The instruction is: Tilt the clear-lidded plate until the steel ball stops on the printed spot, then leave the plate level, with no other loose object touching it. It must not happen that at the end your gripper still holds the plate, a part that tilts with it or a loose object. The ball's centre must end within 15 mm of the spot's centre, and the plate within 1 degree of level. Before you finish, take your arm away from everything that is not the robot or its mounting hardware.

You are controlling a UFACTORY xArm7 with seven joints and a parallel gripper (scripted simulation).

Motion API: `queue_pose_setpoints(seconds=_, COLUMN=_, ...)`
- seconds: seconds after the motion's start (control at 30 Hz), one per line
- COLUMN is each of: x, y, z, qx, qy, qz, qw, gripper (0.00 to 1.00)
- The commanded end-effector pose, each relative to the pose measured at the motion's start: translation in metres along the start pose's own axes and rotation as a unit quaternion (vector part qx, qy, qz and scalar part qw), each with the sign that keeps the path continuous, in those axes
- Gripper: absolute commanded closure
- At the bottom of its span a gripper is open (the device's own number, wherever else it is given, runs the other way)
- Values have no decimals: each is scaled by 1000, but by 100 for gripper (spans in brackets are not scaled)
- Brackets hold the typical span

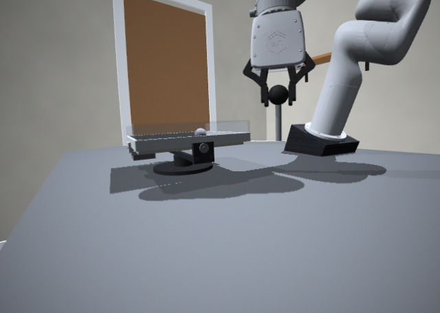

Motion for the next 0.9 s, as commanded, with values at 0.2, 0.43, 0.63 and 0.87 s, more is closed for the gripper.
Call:
queue_pose_setpoints(seconds=0.2, x=1, y=2, z=0, qx=0, qy=-1, qz=-1, qw=1000, gripper=100)
queue_pose_setpoints(seconds=0.43, x=0, y=2, z=0, qx=0, qy=-1, qz=-1, qw=1000, gripper=100)
queue_pose_setpoints(seconds=0.63, x=0, y=3, z=0, qx=0, qy=-1, qz=-1, qw=1000, gripper=100)
queue_pose_setpoints(seconds=0.87, x=1, y=3, z=-1, qx=0, qy=-1, qz=-1, qw=1000, gripper=100)
Point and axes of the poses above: the point where the finger pads meet when closed, its own x axis back along the fingers, its own z axis across the jaws, y = z × x, the point moved 6 cm from there along x, back along the fingers, and after that the axes turned 7 degrees about -x, right-handed, at the moved point
